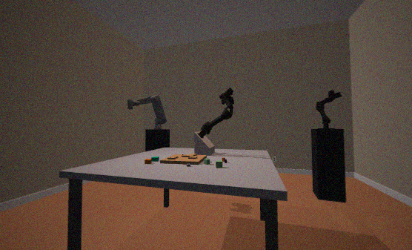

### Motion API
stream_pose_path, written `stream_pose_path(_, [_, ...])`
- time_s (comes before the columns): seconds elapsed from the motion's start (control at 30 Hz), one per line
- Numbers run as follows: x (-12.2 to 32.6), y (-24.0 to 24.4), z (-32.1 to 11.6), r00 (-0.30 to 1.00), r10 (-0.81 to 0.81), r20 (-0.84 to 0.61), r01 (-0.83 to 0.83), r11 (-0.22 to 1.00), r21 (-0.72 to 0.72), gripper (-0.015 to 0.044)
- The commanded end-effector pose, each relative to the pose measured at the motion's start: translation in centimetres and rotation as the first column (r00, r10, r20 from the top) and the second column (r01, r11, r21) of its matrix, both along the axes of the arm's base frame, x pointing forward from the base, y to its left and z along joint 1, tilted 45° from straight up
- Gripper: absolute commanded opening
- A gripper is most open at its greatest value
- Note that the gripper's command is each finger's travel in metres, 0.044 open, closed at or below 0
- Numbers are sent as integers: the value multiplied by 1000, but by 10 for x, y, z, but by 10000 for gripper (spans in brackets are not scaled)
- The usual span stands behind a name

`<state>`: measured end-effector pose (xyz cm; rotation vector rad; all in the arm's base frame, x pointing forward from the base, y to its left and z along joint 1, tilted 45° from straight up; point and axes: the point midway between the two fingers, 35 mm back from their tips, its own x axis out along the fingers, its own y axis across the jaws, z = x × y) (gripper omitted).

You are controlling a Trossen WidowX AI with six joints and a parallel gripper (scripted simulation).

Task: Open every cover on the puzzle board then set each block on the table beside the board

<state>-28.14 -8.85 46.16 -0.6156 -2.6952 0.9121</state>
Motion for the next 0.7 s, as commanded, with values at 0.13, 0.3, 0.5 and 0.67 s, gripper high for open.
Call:
stream_pose_path(0.13, [-5,-34,-14,992,127,11,-127,992,3,0])
stream_pose_path(0.3, [-5,-57,-21,978,210,11,-210,978,-9,0])
stream_pose_path(0.5, [-1,-82,-28,953,303,13,-302,953,-24,0])
stream_pose_path(0.67, [8,-94,-30,933,360,12,-359,933,-23,0])
